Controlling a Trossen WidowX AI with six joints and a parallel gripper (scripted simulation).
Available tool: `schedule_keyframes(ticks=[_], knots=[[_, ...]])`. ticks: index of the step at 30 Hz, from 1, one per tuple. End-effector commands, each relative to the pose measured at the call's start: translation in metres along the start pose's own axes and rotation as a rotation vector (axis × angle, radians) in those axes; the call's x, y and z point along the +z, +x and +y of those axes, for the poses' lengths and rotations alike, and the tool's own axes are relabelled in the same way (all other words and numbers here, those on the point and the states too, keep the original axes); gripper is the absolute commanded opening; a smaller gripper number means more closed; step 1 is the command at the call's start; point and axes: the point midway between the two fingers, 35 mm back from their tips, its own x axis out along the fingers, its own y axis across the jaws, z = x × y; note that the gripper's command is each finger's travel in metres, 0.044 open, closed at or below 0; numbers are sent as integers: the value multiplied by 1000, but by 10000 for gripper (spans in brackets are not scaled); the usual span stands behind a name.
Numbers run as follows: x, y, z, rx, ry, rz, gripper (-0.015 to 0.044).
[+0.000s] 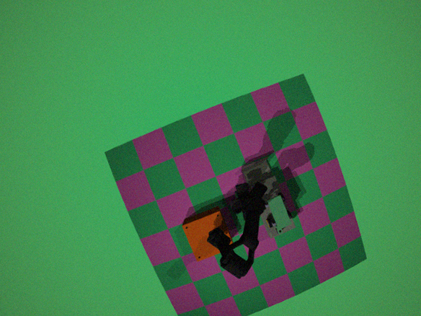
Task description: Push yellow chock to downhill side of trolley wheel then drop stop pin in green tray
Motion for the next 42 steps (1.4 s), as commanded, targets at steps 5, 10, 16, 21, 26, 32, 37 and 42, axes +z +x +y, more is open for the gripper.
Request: schedule_keyframes(ticks=[5,10,16,21,26,32,37,42], knots=[[-1,0,-3,-15,3,3,190],[-1,0,-3,-15,3,3,190],[-1,0,-3,-15,3,3,190],[-1,0,-3,-15,3,3,190],[-1,0,-3,-15,3,3,190],[-1,0,-3,-15,3,3,190],[0,0,0,0,0,0,295],[0,0,0,0,0,0,340]])
